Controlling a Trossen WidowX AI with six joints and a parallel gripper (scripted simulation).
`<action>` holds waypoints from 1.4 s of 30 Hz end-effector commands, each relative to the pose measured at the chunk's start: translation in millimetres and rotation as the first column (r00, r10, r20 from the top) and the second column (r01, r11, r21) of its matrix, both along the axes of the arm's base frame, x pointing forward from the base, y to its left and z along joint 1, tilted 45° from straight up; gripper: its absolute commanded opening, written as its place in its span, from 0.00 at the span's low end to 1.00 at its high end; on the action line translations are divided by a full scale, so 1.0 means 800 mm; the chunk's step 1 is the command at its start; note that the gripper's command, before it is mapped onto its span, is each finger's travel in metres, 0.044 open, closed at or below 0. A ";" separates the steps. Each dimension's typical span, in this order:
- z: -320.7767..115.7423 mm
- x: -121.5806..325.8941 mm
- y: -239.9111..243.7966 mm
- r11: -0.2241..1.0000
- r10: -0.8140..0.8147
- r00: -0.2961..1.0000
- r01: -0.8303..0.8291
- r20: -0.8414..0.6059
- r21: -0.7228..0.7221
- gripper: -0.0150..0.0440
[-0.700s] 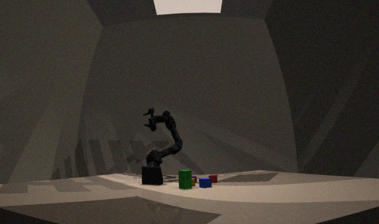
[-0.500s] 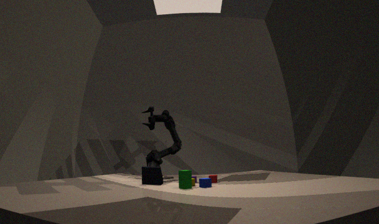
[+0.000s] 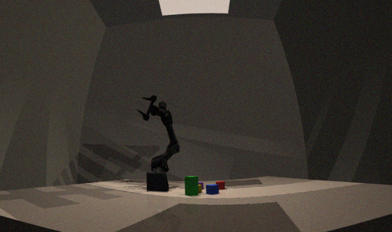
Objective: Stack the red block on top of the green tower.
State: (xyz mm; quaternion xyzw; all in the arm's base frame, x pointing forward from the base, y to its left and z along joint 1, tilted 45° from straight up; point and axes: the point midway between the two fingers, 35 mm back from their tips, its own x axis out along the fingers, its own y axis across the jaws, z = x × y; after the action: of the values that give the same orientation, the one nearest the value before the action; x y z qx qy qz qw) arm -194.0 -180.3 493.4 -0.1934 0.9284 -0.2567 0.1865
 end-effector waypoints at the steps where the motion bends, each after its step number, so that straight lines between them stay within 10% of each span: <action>1: -0.033 0.020 -0.055 0.992 0.128 0.983 -0.125 0.128 -0.033 1.00; 20: -0.201 0.236 -0.212 0.880 0.394 0.549 -0.456 0.737 -0.131 1.00; 42: -0.381 0.531 -0.109 0.793 -0.291 0.104 -0.530 0.951 0.301 1.00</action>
State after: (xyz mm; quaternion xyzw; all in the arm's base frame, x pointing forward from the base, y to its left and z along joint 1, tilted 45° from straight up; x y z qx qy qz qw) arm 206.4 -291.1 205.3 -0.0395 0.5700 -0.0318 0.8201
